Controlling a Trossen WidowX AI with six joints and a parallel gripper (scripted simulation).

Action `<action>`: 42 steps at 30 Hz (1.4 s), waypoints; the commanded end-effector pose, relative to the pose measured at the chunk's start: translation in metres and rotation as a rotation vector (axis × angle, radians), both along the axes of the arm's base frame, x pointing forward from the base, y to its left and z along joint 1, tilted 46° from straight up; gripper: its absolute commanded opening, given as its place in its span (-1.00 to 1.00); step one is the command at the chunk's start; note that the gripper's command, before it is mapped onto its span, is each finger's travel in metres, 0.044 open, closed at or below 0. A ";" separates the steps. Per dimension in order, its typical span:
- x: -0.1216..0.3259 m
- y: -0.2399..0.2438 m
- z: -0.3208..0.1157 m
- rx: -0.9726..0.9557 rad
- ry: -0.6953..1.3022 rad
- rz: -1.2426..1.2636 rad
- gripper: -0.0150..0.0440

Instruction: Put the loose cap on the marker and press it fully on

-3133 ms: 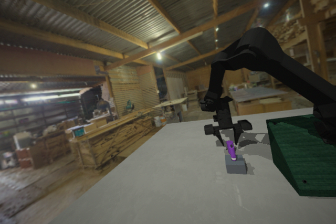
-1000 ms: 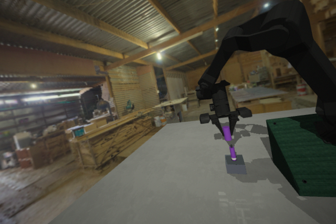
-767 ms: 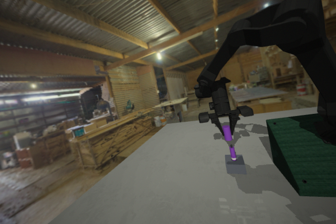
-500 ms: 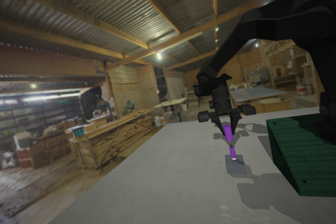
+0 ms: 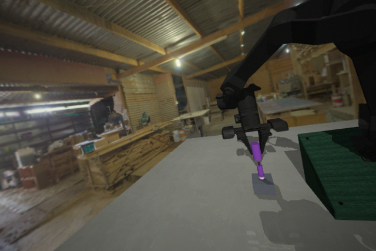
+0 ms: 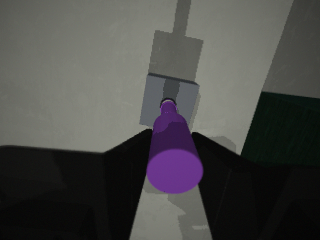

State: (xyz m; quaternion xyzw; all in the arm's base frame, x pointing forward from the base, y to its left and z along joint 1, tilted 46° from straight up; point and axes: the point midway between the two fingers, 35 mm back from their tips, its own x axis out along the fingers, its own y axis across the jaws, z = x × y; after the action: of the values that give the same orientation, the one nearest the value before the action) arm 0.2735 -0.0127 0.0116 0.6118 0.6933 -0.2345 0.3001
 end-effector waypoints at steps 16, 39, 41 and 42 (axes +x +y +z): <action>-0.001 0.022 -0.021 0.005 0.004 -0.005 -0.49; -0.004 0.040 -0.037 0.008 0.004 -0.005 -0.49; -0.005 0.039 -0.037 0.004 0.001 0.001 -0.40; -0.005 0.039 -0.037 0.004 0.001 0.001 -0.31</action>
State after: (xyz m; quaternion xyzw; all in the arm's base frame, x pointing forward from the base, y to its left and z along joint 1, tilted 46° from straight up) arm 0.2689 0.0267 -0.0252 0.6121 0.6942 -0.2334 0.2983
